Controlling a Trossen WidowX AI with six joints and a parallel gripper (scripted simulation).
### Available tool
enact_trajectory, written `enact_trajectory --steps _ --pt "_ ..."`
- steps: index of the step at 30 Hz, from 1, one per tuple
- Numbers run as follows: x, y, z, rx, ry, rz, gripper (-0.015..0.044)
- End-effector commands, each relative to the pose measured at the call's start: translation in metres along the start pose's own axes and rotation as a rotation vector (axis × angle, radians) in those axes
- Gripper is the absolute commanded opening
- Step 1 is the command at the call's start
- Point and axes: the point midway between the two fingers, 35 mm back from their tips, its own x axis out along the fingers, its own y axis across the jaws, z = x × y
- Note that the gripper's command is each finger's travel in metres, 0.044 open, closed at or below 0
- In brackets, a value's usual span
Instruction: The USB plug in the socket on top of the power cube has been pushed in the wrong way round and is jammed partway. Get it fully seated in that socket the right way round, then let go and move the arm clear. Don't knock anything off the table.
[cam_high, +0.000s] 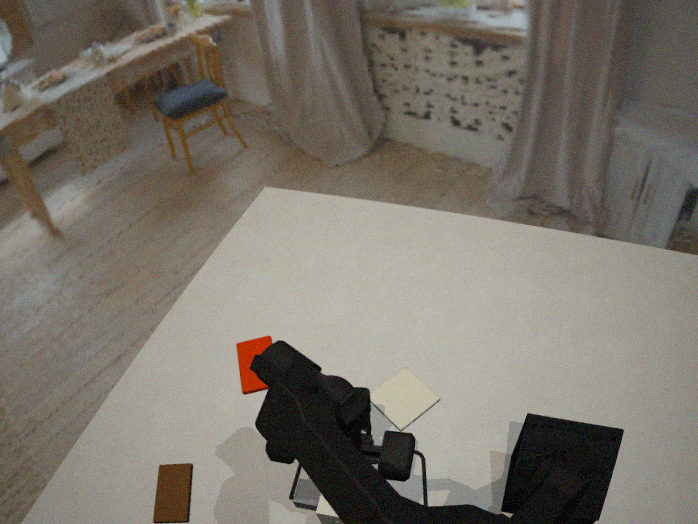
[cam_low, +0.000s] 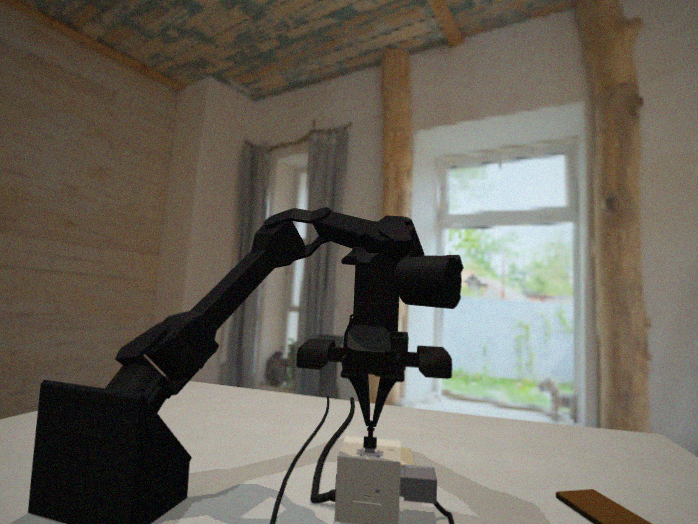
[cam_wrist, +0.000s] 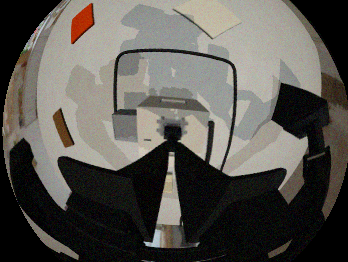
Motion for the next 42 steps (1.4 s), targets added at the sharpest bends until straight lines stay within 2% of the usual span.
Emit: enact_trajectory --steps 1,42 --pt "0.0005 0.0004 -0.0006 0.003 0.004 0.003 0.0000" --pt "0.0054 0.0004 -0.0003 0.003 0.004 0.003 0.0000"
